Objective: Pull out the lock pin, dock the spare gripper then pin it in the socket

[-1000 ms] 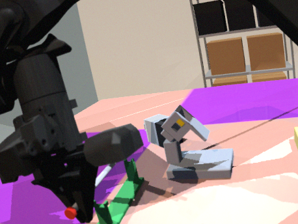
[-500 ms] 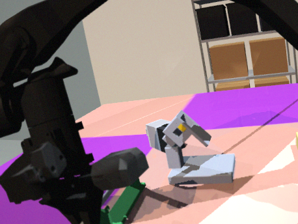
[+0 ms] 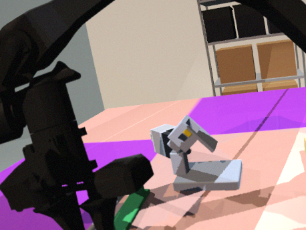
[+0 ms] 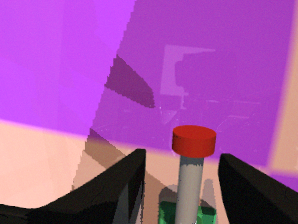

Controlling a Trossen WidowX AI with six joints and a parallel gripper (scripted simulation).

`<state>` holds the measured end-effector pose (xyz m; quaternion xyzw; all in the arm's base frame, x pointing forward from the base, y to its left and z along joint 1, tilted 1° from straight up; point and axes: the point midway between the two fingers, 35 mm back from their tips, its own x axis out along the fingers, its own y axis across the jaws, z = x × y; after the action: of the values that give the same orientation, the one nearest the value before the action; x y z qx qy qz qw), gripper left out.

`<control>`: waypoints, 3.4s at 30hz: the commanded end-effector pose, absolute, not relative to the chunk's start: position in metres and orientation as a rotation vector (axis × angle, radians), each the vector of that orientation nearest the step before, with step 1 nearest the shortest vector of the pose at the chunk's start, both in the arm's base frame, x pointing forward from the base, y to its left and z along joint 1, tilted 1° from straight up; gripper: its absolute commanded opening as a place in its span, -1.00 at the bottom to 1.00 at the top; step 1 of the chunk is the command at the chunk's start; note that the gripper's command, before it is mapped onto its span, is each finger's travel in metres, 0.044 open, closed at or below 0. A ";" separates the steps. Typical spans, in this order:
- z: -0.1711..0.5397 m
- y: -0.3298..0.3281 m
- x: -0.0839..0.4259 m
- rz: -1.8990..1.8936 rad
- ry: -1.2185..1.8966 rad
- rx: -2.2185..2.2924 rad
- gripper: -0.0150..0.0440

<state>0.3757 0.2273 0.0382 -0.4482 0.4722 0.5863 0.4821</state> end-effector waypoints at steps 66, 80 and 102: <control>0.091 0.162 0.379 1.280 1.085 -1.237 0.12; 0.068 0.162 0.381 1.280 1.085 -1.237 0.12; 0.035 0.161 0.380 1.280 1.085 -1.237 0.12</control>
<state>0.3817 0.1628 0.0385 -0.5112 0.4483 0.5302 0.5065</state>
